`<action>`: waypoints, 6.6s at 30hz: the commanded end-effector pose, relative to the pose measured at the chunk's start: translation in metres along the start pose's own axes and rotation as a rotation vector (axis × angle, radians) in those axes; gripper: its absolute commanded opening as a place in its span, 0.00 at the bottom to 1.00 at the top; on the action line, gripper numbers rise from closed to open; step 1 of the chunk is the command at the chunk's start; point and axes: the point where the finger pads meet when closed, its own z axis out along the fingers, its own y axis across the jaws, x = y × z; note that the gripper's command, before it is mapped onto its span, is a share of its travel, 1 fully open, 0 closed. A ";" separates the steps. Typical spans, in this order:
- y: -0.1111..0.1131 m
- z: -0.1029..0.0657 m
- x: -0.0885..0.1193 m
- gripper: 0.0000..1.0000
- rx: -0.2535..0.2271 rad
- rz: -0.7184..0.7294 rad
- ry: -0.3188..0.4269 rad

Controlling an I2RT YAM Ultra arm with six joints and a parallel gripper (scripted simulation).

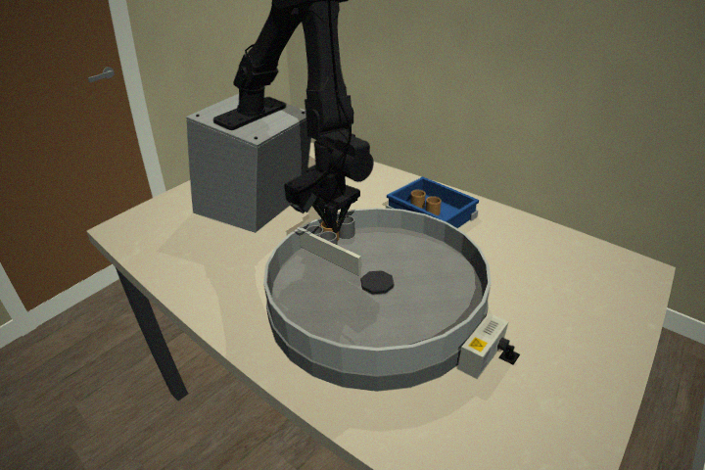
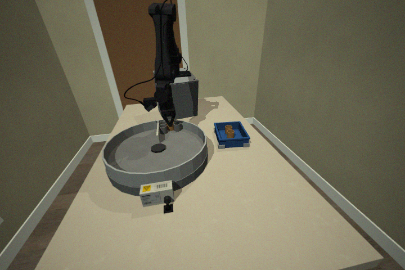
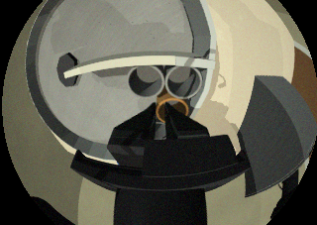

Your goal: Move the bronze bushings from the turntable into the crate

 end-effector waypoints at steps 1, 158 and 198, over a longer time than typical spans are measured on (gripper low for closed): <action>-0.007 -0.003 -0.005 0.13 0.010 0.010 -0.013; 0.046 -0.077 0.092 0.00 -0.002 0.000 -0.010; 0.134 -0.079 0.284 0.00 -0.009 0.008 -0.007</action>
